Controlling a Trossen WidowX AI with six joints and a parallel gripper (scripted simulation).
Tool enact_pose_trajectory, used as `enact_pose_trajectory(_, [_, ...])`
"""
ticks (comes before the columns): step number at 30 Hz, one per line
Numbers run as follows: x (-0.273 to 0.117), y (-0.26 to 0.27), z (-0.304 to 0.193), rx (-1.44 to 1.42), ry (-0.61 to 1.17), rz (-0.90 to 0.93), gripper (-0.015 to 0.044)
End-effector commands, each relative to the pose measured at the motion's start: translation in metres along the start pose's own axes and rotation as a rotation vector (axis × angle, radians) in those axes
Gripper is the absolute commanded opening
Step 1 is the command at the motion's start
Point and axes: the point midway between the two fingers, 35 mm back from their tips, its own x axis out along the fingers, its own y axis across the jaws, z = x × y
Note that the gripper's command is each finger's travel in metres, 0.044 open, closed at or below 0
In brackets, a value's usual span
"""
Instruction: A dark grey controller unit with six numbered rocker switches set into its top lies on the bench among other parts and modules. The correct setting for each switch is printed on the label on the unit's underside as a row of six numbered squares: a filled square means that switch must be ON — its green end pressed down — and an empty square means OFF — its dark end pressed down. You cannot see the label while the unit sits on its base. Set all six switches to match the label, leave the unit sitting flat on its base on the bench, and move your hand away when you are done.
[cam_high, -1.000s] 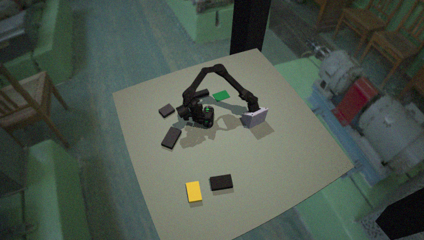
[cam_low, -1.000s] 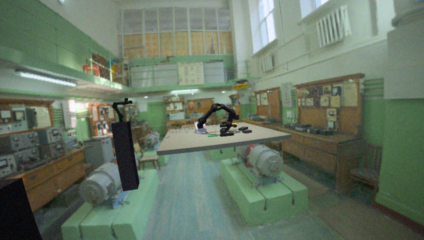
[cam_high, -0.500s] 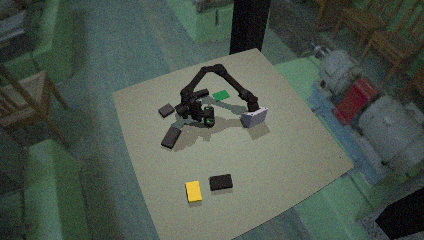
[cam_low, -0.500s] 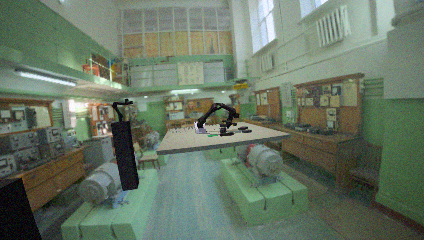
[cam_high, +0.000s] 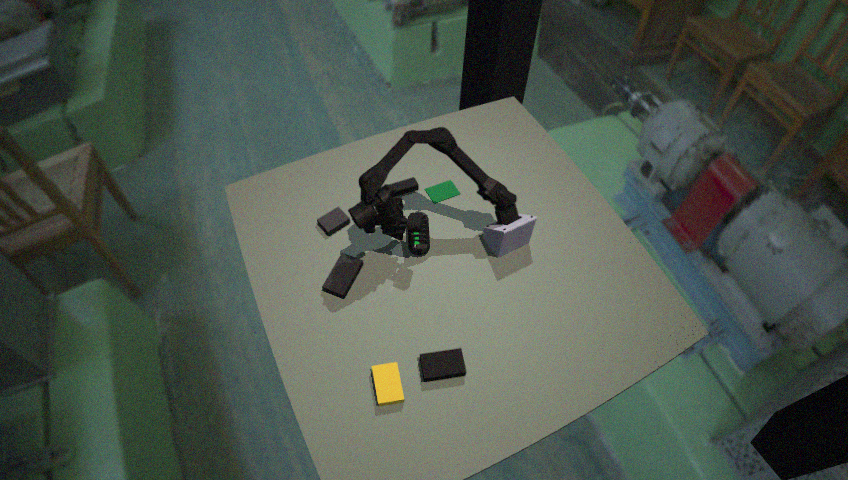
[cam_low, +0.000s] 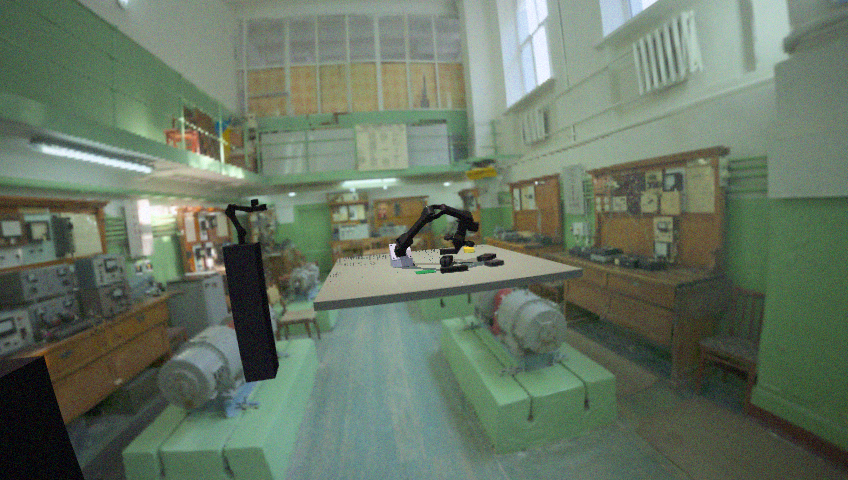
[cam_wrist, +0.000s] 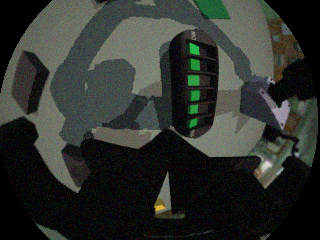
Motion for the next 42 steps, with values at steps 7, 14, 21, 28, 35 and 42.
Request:
enact_pose_trajectory(7, [0.002, -0.007, -0.005, -0.224, -0.067, -0.003, 0.0000])
enact_pose_trajectory(14, [0.002, -0.007, -0.005, -0.224, -0.067, -0.004, 0.0000])
enact_pose_trajectory(21, [-0.008, -0.010, 0.021, -0.233, -0.018, 0.041, 0.0131])
enact_pose_trajectory(28, [-0.020, -0.025, 0.070, -0.248, 0.065, 0.145, 0.0315])
enact_pose_trajectory(35, [-0.019, -0.048, 0.110, -0.261, 0.123, 0.260, 0.0440])
enact_pose_trajectory(42, [-0.017, -0.049, 0.114, -0.262, 0.128, 0.271, 0.0440])
